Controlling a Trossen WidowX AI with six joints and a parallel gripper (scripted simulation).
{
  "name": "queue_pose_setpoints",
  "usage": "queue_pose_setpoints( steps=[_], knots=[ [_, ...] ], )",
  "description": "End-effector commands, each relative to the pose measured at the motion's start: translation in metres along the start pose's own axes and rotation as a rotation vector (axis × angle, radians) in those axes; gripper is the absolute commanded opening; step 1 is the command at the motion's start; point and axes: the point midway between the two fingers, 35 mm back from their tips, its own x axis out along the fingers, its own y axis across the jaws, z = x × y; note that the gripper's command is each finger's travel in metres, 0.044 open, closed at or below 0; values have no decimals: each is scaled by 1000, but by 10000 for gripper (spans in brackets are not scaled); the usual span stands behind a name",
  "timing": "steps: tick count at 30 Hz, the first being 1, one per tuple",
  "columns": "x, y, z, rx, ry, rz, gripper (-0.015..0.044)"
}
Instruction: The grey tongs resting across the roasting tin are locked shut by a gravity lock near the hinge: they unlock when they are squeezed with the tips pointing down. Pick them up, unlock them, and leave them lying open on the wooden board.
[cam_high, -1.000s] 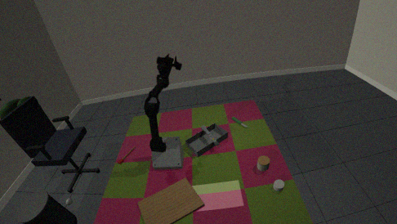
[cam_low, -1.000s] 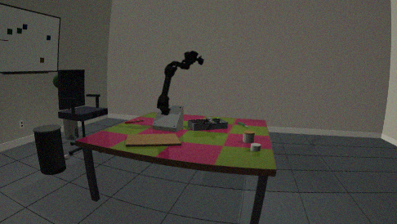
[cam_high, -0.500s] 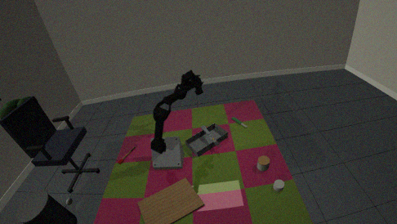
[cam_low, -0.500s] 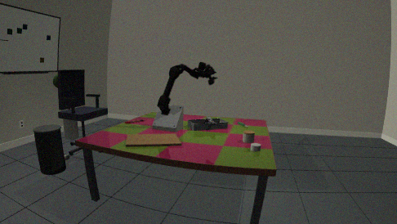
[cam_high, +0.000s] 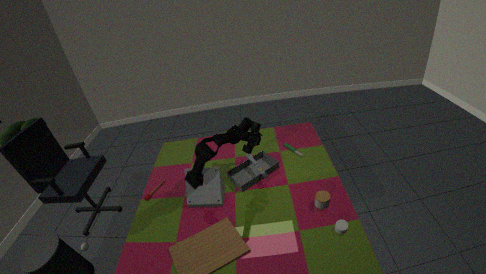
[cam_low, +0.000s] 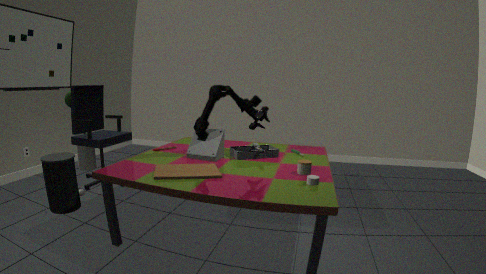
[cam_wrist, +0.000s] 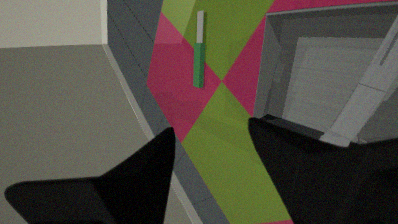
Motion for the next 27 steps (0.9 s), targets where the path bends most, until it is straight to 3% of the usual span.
queue_pose_setpoints(
  steps=[1, 6, 27],
  knots=[
    [4, -70, 22, 128, -36, -188, 260],
    [-1, -139, 37, 245, -80, -374, 260],
    [3, -145, 36, 249, -81, -381, 260]
  ],
)
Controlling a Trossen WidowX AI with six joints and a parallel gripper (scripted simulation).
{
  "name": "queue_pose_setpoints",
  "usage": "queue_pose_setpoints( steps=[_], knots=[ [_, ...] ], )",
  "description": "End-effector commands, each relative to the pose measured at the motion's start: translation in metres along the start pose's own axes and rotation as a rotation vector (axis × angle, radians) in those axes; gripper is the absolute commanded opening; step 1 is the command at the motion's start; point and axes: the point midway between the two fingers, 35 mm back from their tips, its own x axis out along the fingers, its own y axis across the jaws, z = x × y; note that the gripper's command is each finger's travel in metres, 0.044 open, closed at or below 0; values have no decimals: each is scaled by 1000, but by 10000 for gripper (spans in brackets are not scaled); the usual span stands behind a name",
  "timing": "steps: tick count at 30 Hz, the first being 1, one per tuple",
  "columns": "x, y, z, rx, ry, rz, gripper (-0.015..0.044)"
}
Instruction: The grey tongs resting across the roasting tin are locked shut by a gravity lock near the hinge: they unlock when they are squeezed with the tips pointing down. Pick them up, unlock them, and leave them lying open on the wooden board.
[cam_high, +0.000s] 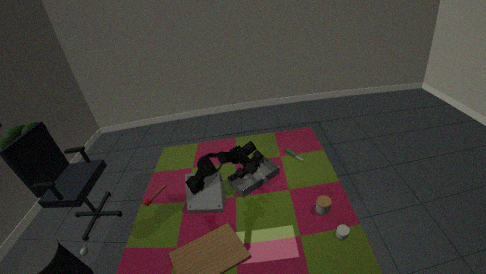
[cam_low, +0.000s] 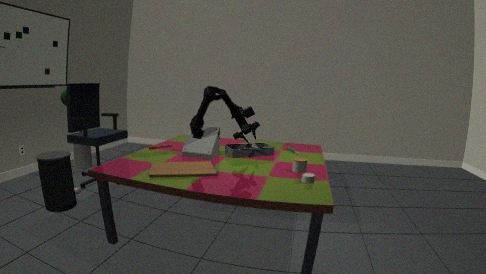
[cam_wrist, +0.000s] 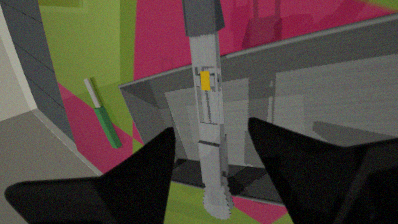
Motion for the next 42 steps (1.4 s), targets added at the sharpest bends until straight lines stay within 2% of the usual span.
queue_pose_setpoints(
  steps=[1, 42],
  knots=[
    [6, 0, 0, 0, -2, -4, 260],
    [74, -1, 2, -1, -5, -3, 260]
  ],
)
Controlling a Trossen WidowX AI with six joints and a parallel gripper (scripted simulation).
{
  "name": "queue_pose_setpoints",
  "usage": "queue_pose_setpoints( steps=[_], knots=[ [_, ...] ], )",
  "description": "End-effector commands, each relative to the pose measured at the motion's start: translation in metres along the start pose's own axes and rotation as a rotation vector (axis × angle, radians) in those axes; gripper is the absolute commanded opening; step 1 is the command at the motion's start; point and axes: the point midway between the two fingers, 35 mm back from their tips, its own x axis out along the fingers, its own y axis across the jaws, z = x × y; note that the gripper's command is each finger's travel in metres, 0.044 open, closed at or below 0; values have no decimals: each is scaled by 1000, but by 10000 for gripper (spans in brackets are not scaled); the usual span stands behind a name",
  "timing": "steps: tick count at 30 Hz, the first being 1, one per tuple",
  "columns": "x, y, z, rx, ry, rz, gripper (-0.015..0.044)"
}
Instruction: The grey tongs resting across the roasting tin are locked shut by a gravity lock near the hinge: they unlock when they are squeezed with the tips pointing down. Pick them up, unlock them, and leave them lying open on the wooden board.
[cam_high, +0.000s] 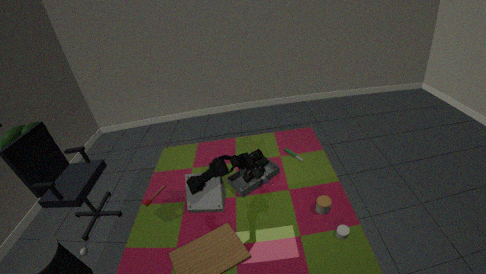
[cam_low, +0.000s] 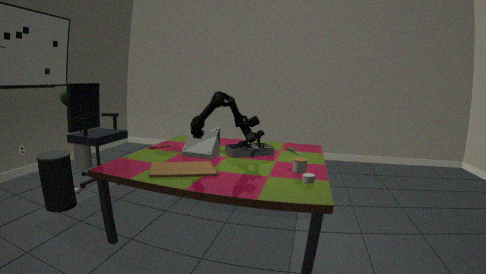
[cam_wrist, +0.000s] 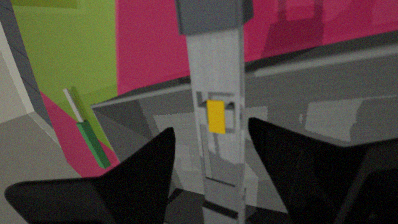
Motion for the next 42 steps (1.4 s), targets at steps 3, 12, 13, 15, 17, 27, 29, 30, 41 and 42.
queue_pose_setpoints(
  steps=[3, 12, 13, 15, 17, 27, 29, 30, 41, 42],
  knots=[
    [11, -2, -1, -5, 2, -2, 260],
    [8, -1, 0, 0, -1, -1, 103],
    [8, -1, 0, 0, -1, -1, 96],
    [8, -1, 0, 0, -1, -1, 82],
    [8, -1, 0, 0, -1, -1, 69],
    [8, -1, 0, 0, -1, -1, -95],
    [1, 4, 0, 0, 1, -1, -148],
    [-5, 9, 0, 0, 2, -1, -150],
    [-59, 38, 0, -4, 5, 0, -150],
    [-59, 38, 0, -4, 5, 0, -150]
  ],
)
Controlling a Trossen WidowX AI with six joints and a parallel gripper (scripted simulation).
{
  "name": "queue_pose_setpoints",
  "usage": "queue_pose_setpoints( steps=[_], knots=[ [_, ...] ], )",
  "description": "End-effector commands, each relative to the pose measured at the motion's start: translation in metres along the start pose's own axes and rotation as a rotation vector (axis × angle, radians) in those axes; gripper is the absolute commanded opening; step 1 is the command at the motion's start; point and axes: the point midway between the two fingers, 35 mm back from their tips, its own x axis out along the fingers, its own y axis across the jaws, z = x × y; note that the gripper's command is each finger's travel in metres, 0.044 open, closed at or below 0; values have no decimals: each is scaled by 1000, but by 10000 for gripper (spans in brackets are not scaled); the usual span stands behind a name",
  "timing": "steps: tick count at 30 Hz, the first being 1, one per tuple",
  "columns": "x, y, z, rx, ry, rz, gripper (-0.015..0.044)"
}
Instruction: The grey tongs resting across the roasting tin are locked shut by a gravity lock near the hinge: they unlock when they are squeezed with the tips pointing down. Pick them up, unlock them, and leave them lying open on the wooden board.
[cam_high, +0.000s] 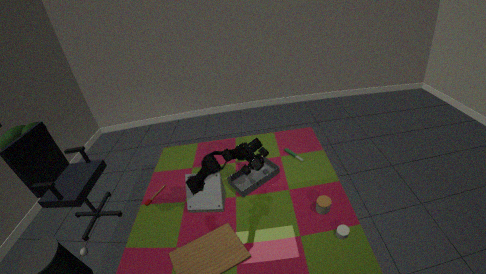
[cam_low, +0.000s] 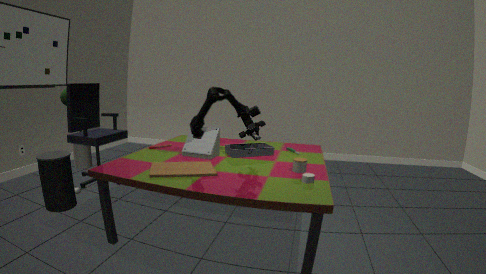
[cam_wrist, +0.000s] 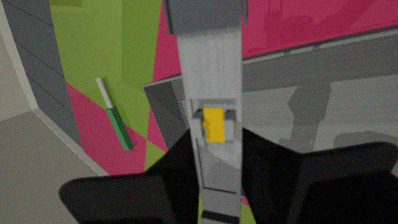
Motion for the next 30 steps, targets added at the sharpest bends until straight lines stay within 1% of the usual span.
queue_pose_setpoints(
  steps=[1, 9, 30],
  knots=[
    [-5, 2, 1, 5, -2, -2, -150],
    [-4, 2, 0, 5, 2, -21, -150],
    [5, 4, -5, 11, 26, -256, -150]
  ],
)
